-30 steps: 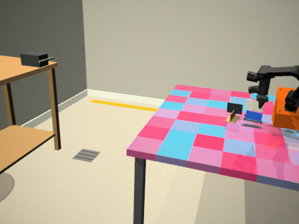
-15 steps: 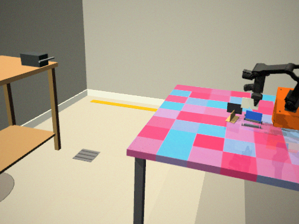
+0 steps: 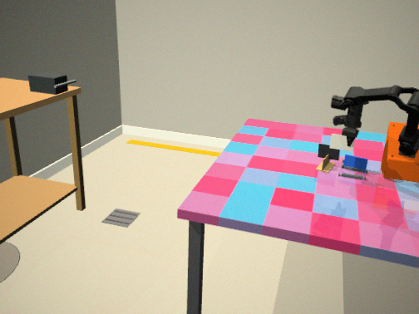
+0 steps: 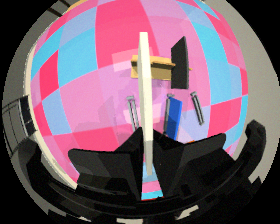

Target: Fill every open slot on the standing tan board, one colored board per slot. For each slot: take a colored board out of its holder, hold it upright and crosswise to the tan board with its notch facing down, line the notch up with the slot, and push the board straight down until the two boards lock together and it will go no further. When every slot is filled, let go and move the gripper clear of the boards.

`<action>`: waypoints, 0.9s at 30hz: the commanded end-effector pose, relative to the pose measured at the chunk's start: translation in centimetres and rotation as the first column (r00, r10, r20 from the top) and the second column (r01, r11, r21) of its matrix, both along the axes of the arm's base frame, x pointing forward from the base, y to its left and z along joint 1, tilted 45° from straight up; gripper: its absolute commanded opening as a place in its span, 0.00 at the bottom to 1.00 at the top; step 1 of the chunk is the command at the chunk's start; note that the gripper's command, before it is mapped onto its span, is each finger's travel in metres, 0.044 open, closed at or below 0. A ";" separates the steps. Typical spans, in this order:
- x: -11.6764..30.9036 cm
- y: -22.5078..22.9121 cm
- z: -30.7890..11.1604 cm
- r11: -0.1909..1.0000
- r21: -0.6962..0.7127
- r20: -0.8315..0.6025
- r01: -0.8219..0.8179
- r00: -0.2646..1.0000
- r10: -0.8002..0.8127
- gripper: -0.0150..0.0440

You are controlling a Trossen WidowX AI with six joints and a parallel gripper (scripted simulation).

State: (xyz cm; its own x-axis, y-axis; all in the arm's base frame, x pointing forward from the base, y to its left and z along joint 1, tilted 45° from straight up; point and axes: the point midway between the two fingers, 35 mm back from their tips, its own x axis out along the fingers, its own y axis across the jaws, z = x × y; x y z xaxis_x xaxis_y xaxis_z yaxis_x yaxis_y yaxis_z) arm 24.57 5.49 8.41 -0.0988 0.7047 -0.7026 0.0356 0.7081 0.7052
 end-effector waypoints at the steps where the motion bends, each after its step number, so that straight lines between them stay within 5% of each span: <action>1: 1.2 -0.2 -0.4 1.000 -0.006 -0.012 0.015 1.000 -0.015 0.25; 27: 6.2 -0.7 -2.9 0.997 -0.017 -0.067 0.073 0.995 -0.074 0.25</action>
